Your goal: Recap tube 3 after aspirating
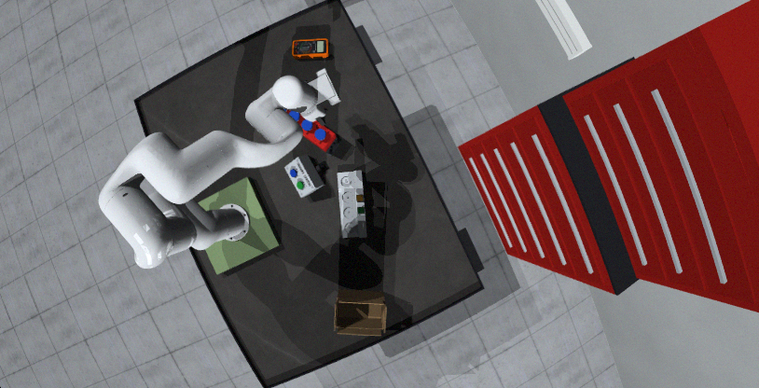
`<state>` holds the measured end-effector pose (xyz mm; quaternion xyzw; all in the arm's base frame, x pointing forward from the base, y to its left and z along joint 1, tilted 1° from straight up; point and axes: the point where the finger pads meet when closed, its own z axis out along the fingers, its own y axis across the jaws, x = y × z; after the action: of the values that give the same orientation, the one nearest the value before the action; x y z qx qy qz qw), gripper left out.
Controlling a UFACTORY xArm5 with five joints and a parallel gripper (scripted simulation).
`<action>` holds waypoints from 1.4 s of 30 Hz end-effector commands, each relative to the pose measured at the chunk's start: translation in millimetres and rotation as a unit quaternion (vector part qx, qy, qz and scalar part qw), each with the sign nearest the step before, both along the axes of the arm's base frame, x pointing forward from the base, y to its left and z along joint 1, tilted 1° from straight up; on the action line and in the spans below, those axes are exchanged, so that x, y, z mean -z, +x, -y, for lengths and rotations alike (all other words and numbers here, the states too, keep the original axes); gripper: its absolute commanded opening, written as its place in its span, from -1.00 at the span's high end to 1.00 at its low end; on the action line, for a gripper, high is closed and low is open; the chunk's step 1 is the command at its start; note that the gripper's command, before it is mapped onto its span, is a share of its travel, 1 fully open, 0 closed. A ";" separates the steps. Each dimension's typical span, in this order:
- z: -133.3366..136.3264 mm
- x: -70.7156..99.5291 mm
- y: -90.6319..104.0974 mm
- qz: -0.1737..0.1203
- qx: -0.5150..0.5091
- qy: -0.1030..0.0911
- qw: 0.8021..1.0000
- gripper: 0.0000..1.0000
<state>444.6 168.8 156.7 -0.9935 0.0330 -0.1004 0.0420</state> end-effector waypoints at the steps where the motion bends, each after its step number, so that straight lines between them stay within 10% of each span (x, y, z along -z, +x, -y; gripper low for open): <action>1: 16.6 -10.1 1.7 -0.011 -0.004 -0.011 1.000 0.08; 42: 141.3 -77.1 -27.9 -0.083 -0.028 -0.041 0.995 0.08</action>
<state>419.5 34.9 227.7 -0.9998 0.0064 -0.0196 0.0017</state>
